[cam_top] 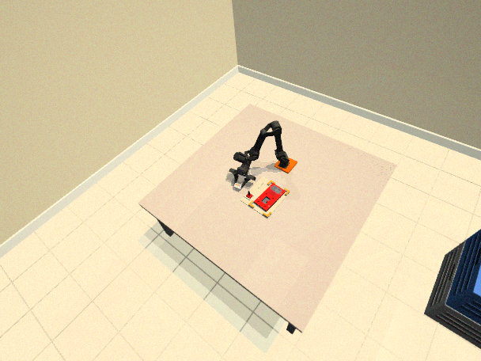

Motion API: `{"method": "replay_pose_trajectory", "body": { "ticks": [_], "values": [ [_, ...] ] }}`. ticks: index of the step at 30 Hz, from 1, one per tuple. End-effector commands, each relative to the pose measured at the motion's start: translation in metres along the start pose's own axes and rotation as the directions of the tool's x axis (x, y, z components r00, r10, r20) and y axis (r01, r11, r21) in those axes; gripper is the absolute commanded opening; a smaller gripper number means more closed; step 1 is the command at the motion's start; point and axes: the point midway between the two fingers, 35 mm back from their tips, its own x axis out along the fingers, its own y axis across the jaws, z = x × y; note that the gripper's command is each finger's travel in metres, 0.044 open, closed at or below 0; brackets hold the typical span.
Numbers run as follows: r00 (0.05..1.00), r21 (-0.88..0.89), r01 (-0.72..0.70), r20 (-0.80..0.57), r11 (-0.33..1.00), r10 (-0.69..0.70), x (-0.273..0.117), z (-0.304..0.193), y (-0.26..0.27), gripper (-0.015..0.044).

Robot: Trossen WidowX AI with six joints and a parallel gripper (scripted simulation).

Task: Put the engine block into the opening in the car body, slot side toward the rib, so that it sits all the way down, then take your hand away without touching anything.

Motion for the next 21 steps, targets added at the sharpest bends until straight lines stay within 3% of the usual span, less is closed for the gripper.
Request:
{"method": "replay_pose_trajectory", "body": {
  "ticks": [1,21],
  "values": [
    [1.000,0.000,-0.005,0.000,1.000,0.005,0.0034,-0.0080,0.0023,0.0000],
    [1.000,0.000,-0.005,0.000,1.000,0.005,0.0055,-0.0059,0.0001,0.0000]
  ]
}}
